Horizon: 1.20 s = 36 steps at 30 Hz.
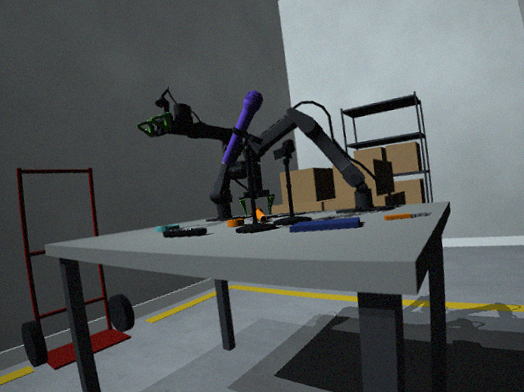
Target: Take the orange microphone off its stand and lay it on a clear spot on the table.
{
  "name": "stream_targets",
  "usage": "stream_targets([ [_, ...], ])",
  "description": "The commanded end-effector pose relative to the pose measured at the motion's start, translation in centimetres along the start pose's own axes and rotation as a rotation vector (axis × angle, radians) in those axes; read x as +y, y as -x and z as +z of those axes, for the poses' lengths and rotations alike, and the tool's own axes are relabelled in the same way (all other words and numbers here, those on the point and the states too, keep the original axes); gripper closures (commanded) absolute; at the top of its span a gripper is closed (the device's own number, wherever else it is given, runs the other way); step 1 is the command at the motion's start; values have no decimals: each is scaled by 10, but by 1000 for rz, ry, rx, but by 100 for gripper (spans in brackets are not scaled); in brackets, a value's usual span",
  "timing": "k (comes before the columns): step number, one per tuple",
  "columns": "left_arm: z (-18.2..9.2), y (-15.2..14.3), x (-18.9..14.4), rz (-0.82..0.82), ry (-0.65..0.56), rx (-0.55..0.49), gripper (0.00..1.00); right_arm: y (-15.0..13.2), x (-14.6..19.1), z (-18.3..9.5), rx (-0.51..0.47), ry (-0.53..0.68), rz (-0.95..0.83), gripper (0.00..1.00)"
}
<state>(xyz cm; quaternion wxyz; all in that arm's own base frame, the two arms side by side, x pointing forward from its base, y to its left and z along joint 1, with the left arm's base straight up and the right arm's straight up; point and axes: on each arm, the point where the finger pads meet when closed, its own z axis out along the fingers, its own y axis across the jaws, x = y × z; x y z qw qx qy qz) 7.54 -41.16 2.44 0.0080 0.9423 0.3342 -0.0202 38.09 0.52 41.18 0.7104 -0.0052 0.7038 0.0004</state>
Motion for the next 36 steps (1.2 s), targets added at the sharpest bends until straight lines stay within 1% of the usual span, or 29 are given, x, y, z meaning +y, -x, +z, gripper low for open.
stream_targets([
  [1,-26,11,8,3,56,-37,0,6,-3,-4,-17,-12,-6,2],
  [6,-25,11,8,3,54,-36,0,6,-3,-4,-17,-12,-6,2],
  [7,-33,11,7,3,58,-38,0,6,-3,-4,-17,-12,-6,2],
  [12,-40,11,6,3,56,-37,0,6,-3,-4,-17,-12,-6,2],
  [13,-39,12,9,4,70,-44,0,6,-3,-4,-17,-12,-6,2],
  [18,-40,12,9,3,66,-42,0,6,-3,-4,-17,-12,-6,2],
  [19,-27,11,7,2,39,-27,0,6,-3,-4,-17,-12,-6,2],
  [20,-31,11,8,3,48,-33,0,6,-3,-4,-17,-12,-6,2],
  [21,-49,9,2,2,42,-29,0,6,-3,-4,-17,-12,-6,2],
  [26,-72,9,0,2,30,-23,0,6,-3,-4,-17,-12,-6,2],
  [31,-93,10,1,3,43,-30,0,6,-3,-4,-17,-12,-6,2],
  [32,-93,10,0,3,32,-24,0,6,-3,-4,-17,-12,-6,2],
  [33,-88,14,8,4,58,-38,0,6,-3,-4,-17,-12,-6,2],
  [35,-88,14,8,4,58,-38,0,6,-3,-4,-17,-12,-6,2],
  [36,-84,11,3,8,56,-37,0,6,-3,-4,-17,-12,-6,2],
])
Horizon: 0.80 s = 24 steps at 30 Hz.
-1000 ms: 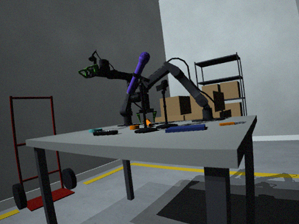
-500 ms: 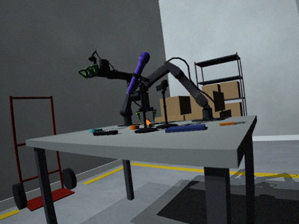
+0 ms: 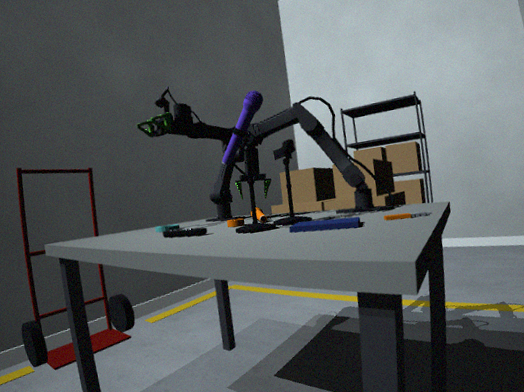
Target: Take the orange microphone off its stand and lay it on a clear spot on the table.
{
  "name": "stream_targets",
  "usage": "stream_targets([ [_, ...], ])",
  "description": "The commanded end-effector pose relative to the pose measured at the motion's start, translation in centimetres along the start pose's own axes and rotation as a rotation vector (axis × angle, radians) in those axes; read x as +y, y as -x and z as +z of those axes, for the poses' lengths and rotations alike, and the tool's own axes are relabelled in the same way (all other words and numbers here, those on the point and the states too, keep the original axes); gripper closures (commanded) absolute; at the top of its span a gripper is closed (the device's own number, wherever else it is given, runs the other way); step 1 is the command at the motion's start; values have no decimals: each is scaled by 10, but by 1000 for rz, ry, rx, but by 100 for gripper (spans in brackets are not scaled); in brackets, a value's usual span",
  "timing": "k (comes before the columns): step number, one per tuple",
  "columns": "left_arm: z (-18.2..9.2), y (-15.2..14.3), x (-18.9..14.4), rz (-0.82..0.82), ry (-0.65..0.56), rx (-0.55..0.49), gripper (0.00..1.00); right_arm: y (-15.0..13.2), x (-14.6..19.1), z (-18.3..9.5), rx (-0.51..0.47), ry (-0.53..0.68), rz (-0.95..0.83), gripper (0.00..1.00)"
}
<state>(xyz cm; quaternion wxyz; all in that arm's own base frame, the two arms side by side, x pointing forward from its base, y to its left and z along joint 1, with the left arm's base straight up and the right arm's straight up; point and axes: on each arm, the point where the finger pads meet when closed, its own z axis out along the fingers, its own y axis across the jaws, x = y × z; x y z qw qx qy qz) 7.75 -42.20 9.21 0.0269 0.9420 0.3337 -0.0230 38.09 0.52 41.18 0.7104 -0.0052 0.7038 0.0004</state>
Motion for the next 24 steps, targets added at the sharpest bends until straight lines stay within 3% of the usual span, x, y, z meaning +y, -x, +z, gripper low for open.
stream_targets([
  [1,-13,2,-7,2,23,-19,0,6,-3,-4,-17,-12,-6,2],
  [5,-25,5,-4,3,38,-28,0,6,-3,-4,-17,-12,-6,2],
  [11,-13,5,-3,2,13,-14,0,6,-3,-4,-17,-12,-6,2],
  [12,-35,-8,11,-47,91,-32,0,5,-3,-4,-15,-11,-6,2],
  [13,-24,-16,4,-70,64,-16,0,5,-3,-4,-15,-11,-6,2],
  [16,-30,-20,9,-97,86,-27,0,4,-3,-4,-14,-11,-6,2],
  [24,-70,-70,35,-384,256,-135,0,0,-1,-2,-8,-7,-6,2],
])
